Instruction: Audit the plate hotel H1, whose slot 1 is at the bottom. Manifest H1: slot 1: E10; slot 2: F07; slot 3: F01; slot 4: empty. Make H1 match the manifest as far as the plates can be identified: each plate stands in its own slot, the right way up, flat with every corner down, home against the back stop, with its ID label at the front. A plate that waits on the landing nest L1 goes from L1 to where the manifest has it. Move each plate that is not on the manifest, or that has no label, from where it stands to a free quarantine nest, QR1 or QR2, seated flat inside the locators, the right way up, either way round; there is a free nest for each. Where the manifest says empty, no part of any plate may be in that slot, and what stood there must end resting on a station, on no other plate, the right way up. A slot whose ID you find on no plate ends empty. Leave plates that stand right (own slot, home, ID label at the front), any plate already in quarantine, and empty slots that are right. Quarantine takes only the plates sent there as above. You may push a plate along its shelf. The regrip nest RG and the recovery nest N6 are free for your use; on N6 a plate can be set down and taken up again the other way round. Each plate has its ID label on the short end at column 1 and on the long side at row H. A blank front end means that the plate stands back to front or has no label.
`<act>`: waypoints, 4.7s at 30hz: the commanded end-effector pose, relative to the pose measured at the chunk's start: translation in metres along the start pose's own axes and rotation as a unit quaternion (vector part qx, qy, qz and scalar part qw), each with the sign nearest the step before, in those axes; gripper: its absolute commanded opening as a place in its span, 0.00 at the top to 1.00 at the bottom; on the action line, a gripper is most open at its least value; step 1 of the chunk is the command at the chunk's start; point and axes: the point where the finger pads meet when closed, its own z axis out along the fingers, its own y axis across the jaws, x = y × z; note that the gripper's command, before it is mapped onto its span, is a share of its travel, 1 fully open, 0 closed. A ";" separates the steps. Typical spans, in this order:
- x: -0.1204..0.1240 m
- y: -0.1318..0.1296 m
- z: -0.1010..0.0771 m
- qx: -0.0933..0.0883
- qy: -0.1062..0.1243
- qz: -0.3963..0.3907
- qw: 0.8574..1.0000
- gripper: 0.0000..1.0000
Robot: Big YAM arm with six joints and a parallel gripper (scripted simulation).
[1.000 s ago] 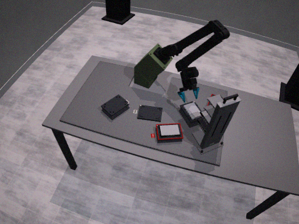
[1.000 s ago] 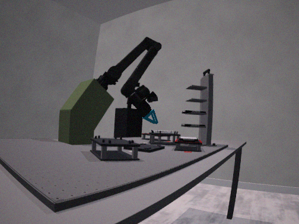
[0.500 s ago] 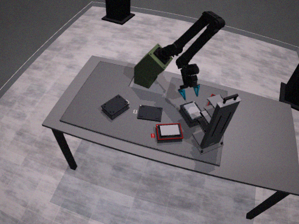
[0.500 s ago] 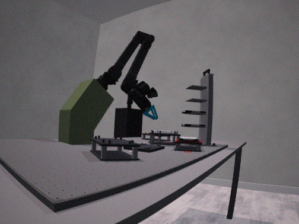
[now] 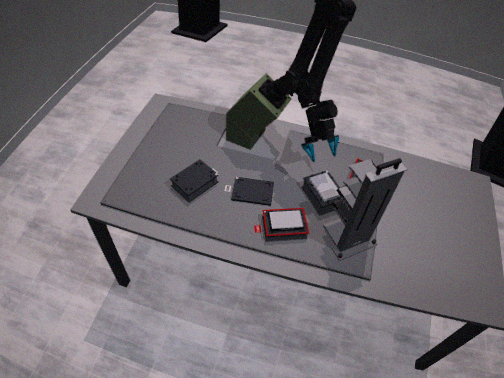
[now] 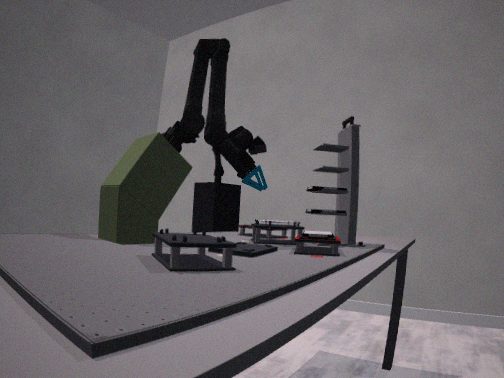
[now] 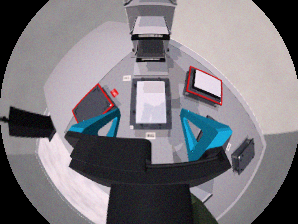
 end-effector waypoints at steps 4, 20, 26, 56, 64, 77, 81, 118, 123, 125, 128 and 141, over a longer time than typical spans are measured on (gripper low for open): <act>-0.012 -0.001 -0.007 0.003 -0.004 -0.007 1.000 0.00; -0.059 0.007 -0.031 -0.004 -0.020 -0.008 1.000 0.00; -0.075 0.009 -0.045 -0.005 -0.023 -0.009 1.000 0.00; -0.085 0.095 -0.024 -0.113 0.090 -0.258 0.955 0.00; -0.091 0.121 -0.018 -0.144 0.121 -0.333 0.924 0.00; -0.099 0.156 -0.009 -0.181 0.161 -0.433 0.868 0.00; -0.101 0.169 -0.006 -0.195 0.176 -0.467 0.844 0.00; -0.066 0.177 0.016 -0.275 0.269 -0.660 0.645 0.00; -0.058 0.178 0.023 -0.277 0.269 -0.660 0.644 0.00; -0.054 0.177 0.028 -0.275 0.269 -0.660 0.645 0.00; -0.046 0.177 0.035 -0.275 0.270 -0.658 0.646 0.00; -0.019 0.177 0.060 -0.274 0.273 -0.653 0.652 0.00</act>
